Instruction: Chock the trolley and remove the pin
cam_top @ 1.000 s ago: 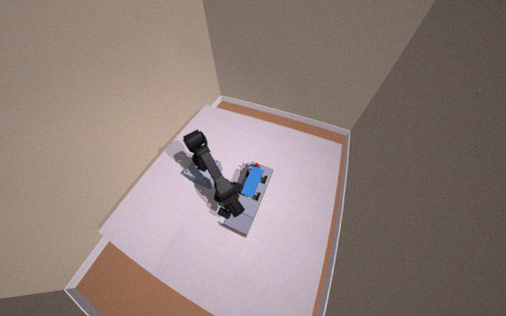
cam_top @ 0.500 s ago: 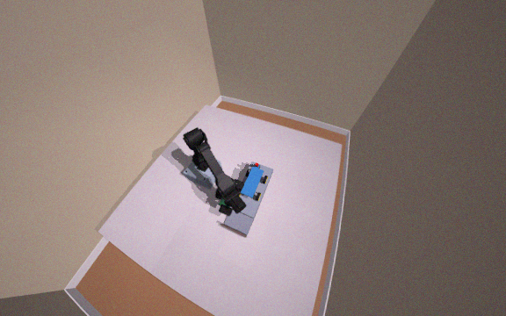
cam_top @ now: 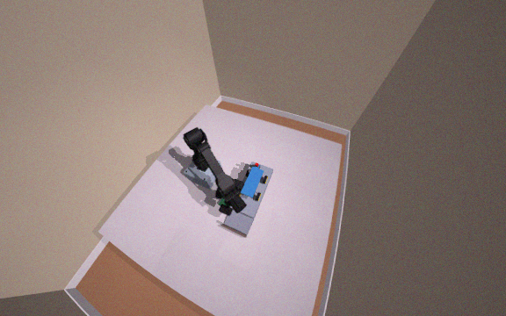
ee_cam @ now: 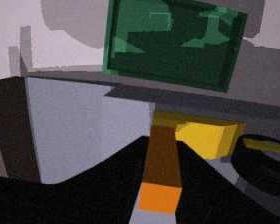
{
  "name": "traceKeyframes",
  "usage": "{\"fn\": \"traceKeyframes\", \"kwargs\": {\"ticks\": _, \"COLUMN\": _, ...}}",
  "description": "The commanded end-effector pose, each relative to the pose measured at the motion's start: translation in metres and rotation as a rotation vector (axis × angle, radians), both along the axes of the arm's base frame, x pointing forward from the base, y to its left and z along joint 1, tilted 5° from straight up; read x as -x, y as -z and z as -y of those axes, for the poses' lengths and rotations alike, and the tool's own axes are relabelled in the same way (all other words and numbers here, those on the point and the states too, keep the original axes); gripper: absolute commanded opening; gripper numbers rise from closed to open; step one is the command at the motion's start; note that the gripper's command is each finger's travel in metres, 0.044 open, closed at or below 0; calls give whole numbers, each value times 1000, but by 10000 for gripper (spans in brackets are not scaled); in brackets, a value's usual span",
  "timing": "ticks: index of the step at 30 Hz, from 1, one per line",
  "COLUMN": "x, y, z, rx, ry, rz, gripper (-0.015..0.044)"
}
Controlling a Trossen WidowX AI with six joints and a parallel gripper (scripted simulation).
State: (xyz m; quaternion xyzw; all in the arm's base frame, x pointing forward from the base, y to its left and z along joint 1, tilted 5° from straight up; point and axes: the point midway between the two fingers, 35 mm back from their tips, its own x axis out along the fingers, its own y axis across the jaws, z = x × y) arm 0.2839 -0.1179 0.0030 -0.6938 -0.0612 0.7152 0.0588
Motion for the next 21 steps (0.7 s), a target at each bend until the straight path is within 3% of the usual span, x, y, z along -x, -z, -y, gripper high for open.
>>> {"fn": "traceKeyframes", "kwargs": {"ticks": 1, "x": 0, "y": 0, "z": 0, "rx": 0, "ry": -1, "rz": 0, "gripper": 131}}
{"fn": "traceKeyframes", "kwargs": {"ticks": 4, "x": 0, "y": 0, "z": 0, "rx": 0, "ry": -1, "rz": 0, "gripper": 190}}
{"fn": "traceKeyframes", "kwargs": {"ticks": 21, "x": -1, "y": -56, "z": 11, "rx": -5, "ry": 3, "rz": 3, "gripper": 190}}
